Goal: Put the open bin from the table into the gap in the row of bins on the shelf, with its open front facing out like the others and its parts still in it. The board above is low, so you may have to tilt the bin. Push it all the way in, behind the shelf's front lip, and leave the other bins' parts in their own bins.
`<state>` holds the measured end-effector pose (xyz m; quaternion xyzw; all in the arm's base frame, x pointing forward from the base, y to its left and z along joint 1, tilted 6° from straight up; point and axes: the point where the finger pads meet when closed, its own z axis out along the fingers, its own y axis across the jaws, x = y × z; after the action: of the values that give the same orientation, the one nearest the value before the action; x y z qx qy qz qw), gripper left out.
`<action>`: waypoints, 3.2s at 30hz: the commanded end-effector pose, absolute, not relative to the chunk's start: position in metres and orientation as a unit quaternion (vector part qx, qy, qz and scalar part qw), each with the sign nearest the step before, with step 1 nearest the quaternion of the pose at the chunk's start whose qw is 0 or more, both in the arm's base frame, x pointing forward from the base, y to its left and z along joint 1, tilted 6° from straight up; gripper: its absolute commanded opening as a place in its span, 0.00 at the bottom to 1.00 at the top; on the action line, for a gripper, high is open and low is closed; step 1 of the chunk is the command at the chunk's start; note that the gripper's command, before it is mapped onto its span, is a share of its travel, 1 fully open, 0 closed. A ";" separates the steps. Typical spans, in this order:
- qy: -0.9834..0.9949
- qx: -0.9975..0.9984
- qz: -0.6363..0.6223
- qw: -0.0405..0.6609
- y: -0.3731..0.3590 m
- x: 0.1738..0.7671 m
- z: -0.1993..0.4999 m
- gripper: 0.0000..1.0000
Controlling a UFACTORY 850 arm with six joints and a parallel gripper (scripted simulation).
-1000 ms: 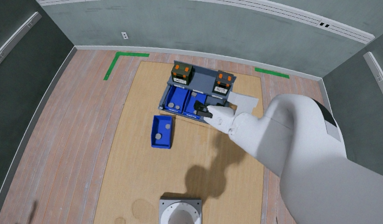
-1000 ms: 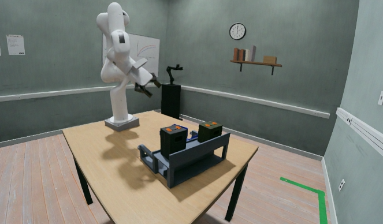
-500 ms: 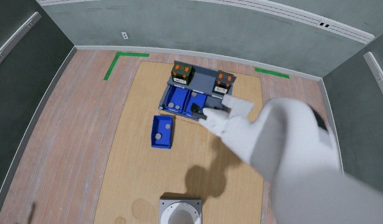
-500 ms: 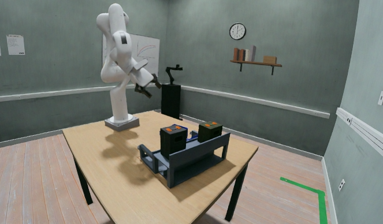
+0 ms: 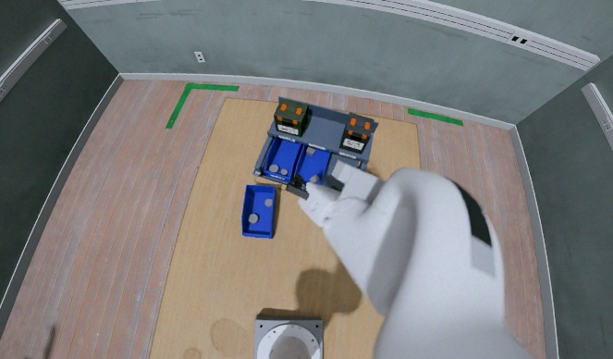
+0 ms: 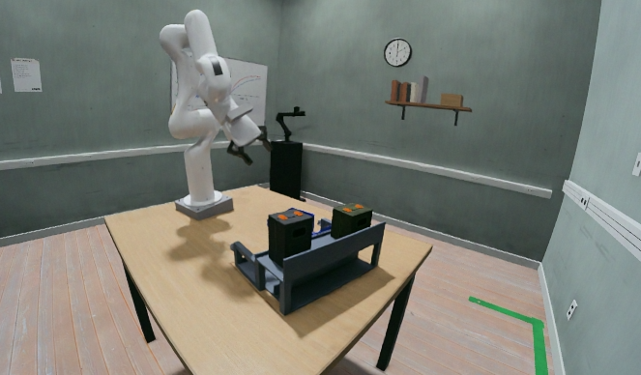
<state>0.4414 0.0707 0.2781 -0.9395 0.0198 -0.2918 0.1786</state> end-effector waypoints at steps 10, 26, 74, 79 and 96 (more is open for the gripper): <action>0.113 -0.948 -0.267 0.128 0.093 0.411 0.261 1.00; 0.219 -0.945 -0.231 0.069 0.118 0.374 0.239 1.00; 0.325 -0.926 -0.195 0.007 0.155 0.322 0.208 1.00; 0.325 -0.926 -0.195 0.007 0.155 0.322 0.208 1.00; 0.325 -0.926 -0.195 0.007 0.152 0.326 0.210 1.00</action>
<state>0.3248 0.1515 0.2093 -0.9257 0.3246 -0.1942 0.0058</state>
